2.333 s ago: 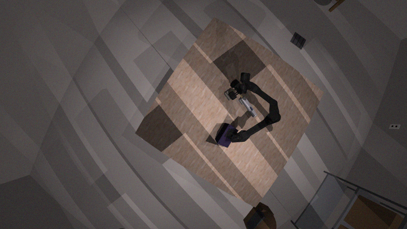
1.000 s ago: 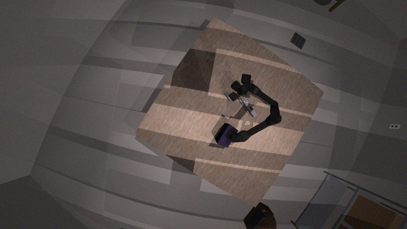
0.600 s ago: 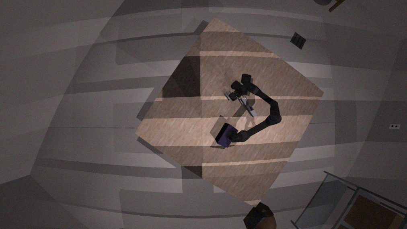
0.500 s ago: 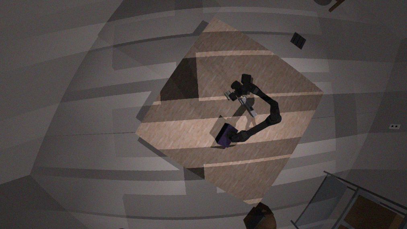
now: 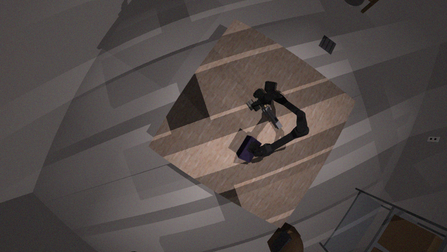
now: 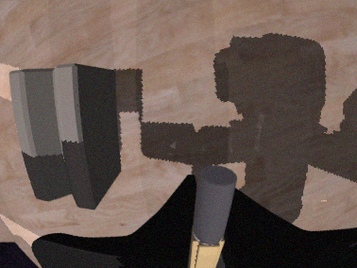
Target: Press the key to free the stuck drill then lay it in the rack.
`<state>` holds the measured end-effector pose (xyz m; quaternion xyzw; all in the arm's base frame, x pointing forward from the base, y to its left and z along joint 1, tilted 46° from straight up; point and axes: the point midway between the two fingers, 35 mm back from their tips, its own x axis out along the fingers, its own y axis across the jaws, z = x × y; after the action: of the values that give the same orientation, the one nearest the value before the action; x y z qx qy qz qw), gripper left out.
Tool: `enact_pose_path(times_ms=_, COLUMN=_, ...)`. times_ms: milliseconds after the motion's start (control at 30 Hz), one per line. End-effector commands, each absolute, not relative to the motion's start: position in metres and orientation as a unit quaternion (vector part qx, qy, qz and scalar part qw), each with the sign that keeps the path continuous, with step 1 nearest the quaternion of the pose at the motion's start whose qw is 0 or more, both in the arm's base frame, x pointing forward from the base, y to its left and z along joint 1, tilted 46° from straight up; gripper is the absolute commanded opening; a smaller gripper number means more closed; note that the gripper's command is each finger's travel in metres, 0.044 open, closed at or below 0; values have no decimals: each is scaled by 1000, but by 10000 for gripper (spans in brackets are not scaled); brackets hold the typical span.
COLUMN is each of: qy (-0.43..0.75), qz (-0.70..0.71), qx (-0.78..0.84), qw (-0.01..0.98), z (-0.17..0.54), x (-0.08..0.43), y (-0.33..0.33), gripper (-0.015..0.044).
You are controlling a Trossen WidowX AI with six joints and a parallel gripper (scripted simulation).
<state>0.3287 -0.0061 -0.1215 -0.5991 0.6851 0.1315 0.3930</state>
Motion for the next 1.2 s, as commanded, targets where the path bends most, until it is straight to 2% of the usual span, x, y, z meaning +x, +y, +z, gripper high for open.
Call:
enact_pose_path(times_ms=0, qy=685, qz=130, qx=-599, qw=393, z=-125, x=331, y=-4, gripper=0)
enact_pose_path(times_ms=1167, qy=685, qz=131, qx=-599, qw=395, z=-153, x=348, y=28, gripper=0)
